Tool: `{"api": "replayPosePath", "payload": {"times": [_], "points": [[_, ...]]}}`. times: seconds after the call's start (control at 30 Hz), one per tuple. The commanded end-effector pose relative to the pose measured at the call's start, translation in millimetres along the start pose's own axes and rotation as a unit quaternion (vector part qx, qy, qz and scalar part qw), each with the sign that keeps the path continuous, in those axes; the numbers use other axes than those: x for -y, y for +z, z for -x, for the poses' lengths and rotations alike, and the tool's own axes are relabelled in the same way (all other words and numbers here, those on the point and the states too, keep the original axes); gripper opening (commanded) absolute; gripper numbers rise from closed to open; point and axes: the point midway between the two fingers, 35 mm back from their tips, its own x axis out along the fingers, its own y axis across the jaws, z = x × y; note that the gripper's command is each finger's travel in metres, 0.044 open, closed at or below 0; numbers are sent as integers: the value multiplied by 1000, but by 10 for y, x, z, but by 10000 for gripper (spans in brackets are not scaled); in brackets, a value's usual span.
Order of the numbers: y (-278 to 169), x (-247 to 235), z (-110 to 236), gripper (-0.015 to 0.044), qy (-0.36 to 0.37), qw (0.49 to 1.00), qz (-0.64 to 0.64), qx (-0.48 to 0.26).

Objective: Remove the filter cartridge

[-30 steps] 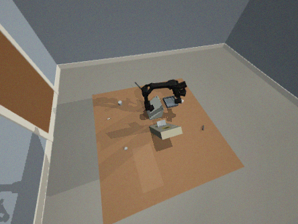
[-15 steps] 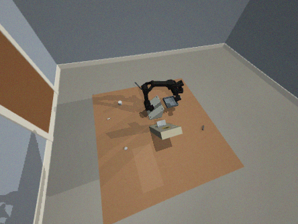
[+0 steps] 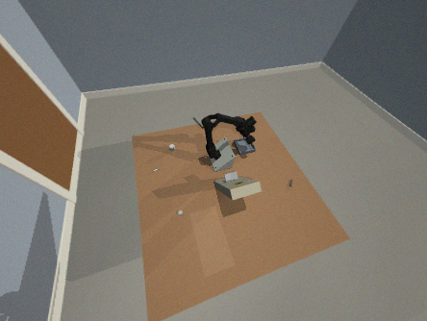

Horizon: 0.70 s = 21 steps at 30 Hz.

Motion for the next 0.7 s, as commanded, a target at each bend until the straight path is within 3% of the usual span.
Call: {"api": "replayPosePath", "payload": {"times": [0.0,0.2,0.67], "points": [[-80,-144,-107,0,17,999,30,2],[-94,-144,-145,0,17,999,30,2],[-456,-146,-757,0,18,999,30,1]]}}
